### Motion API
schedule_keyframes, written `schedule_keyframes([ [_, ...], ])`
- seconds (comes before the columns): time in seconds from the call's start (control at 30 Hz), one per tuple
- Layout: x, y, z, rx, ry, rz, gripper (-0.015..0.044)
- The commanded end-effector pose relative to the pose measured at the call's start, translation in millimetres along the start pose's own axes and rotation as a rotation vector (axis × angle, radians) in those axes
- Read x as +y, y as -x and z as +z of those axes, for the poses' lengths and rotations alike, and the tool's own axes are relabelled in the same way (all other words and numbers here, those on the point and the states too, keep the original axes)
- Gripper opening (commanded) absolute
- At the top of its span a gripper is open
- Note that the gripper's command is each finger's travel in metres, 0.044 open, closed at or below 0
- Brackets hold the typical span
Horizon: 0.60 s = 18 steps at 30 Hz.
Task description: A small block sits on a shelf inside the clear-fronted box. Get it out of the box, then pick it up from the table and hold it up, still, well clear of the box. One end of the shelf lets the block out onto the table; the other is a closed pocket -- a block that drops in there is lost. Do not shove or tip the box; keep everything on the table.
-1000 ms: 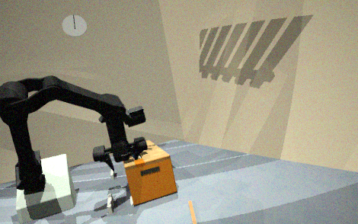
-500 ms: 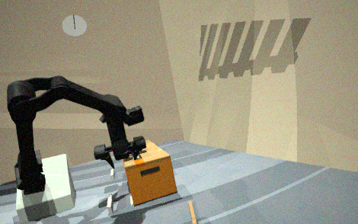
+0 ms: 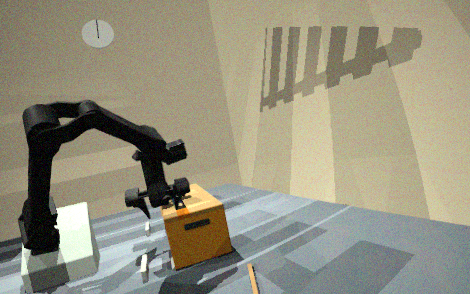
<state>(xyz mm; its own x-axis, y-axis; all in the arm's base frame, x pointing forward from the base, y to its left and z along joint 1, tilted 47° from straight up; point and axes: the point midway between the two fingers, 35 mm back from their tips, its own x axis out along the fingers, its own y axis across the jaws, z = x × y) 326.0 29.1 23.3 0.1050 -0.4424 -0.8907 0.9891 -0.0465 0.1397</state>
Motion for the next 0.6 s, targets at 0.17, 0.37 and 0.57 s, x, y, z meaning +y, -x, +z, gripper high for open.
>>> schedule_keyframes([
  [0.17, 0, -6, -17, 0.004, -0.004, -0.001, 0.0400],
  [0.37, 1, -1, -4, 0.003, -0.004, -0.001, 0.0400],
  [0.57, 1, -2, -5, 0.003, -0.004, -0.001, 0.0400],
])
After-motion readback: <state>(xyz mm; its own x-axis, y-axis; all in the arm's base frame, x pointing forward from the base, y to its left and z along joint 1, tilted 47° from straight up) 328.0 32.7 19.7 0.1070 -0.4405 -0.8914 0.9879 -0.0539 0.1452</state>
